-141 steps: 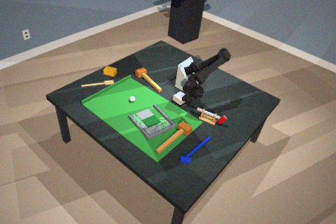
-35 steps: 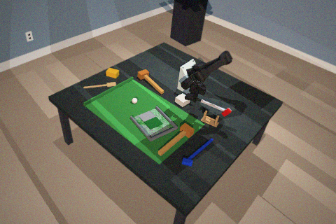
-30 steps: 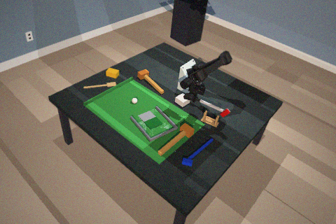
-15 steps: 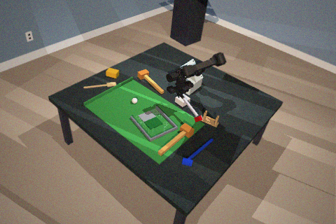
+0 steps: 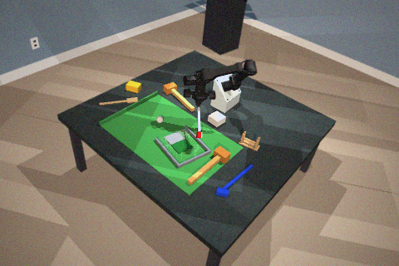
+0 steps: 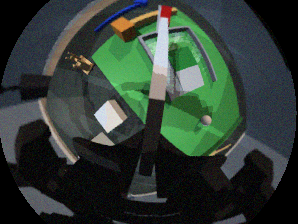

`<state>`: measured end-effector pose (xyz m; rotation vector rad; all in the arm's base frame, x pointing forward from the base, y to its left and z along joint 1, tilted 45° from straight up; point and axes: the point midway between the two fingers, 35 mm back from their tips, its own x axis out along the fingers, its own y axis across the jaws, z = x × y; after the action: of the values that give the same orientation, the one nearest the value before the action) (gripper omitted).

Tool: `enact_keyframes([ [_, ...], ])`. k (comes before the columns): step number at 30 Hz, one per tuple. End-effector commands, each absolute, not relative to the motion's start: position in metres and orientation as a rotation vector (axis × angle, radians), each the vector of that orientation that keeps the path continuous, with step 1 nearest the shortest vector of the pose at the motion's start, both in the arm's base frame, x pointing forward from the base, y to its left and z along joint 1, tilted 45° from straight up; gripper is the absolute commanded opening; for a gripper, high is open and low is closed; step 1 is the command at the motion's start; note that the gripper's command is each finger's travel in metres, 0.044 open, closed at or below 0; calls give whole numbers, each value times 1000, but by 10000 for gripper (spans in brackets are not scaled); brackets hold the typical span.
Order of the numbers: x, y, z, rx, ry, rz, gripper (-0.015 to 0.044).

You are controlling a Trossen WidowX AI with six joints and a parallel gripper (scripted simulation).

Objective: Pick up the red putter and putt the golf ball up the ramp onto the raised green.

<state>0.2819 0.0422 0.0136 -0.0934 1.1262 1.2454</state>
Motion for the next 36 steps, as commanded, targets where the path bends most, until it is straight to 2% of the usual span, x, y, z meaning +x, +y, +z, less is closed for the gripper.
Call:
enact_keyframes([
  [1,285,18,-5,-2,1220,1147,0],
  [25,242,-93,-105,591,1637,612,0],
  [36,235,-89,-122,628,1656,580,0],
])
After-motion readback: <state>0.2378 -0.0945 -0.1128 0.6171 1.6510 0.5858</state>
